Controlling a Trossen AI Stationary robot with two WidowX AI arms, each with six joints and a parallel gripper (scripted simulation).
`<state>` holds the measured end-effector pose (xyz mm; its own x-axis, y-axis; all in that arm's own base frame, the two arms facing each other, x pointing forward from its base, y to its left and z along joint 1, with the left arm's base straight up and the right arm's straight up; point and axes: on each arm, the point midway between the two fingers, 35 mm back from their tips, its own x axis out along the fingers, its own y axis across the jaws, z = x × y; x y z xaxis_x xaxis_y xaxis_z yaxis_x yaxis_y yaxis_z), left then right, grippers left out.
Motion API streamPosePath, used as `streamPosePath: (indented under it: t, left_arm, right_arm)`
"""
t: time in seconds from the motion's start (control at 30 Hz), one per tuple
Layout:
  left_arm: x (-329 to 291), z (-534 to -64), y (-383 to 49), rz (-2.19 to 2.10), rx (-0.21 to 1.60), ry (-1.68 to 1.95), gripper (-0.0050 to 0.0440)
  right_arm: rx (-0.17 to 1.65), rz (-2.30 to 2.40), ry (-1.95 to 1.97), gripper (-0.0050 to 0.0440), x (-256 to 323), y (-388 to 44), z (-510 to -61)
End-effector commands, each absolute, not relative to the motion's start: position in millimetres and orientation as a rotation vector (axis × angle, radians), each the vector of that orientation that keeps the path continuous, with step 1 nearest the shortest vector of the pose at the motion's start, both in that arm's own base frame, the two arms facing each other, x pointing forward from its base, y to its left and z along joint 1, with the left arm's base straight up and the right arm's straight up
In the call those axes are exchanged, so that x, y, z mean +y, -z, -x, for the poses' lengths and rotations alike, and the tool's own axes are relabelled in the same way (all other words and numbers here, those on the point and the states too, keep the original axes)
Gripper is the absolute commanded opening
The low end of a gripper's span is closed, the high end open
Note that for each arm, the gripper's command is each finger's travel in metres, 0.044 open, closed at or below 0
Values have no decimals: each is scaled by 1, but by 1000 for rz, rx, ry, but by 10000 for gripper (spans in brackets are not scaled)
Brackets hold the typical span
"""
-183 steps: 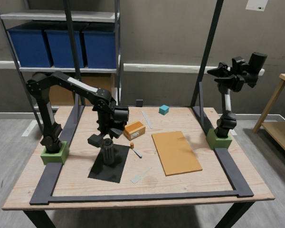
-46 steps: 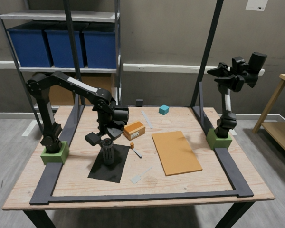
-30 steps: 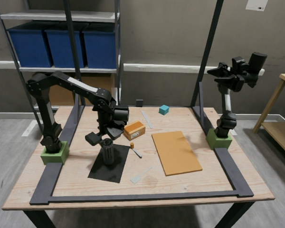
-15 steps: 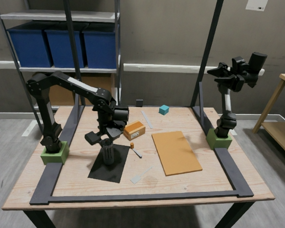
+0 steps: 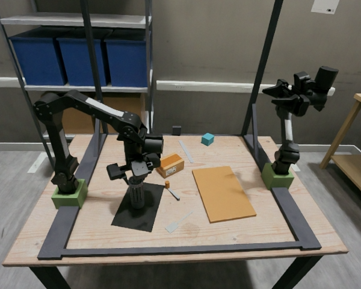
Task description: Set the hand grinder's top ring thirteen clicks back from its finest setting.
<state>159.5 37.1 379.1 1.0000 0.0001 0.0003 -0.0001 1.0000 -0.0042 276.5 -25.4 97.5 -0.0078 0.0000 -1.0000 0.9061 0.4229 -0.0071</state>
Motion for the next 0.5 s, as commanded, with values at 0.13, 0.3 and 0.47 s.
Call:
streamPosePath:
  t: [0.13,0.3,0.47]
  left_arm:
    - [37,-160,-382,-4,-2,1,400]
    - [37,-160,-382,-4,-2,1,400]
    - [37,-160,-382,-4,-2,1,400]
  right_arm:
    - [1300,-1022,1001,283,-27,-106,-281]
    - [1256,-1106,1082,283,-27,-106,-281]
    - [1228,-1156,1131,283,-27,-106,-281]
